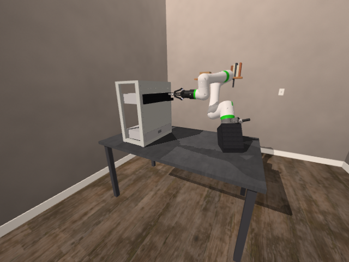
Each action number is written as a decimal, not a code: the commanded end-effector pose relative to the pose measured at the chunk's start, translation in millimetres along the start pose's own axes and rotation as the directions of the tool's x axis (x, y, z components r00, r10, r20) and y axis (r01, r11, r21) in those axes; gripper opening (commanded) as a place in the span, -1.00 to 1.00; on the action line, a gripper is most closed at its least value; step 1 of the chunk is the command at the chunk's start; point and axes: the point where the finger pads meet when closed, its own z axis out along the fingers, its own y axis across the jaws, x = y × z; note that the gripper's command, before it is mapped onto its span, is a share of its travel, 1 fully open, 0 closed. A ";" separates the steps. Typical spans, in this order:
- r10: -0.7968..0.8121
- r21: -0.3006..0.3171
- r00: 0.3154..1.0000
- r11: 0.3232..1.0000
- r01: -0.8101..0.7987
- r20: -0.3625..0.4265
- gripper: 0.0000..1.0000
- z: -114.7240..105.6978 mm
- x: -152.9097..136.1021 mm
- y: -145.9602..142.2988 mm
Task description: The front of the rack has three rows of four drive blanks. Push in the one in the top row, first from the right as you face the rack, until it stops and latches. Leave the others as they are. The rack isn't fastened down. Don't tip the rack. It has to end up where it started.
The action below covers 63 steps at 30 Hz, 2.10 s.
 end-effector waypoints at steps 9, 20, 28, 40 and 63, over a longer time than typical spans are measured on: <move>0.001 -0.001 1.000 1.000 -0.001 0.000 -0.80 3.0 0.1 0.9; 0.001 -0.001 1.000 1.000 -0.001 0.000 -0.80 4.8 0.1 0.9; 0.001 -0.001 1.000 1.000 -0.001 0.000 -0.80 6.0 0.0 0.9; 0.001 -0.001 1.000 1.000 -0.001 0.000 -0.80 8.9 0.0 0.9; 0.001 -0.001 1.000 1.000 -0.001 0.000 -0.80 10.0 0.0 0.9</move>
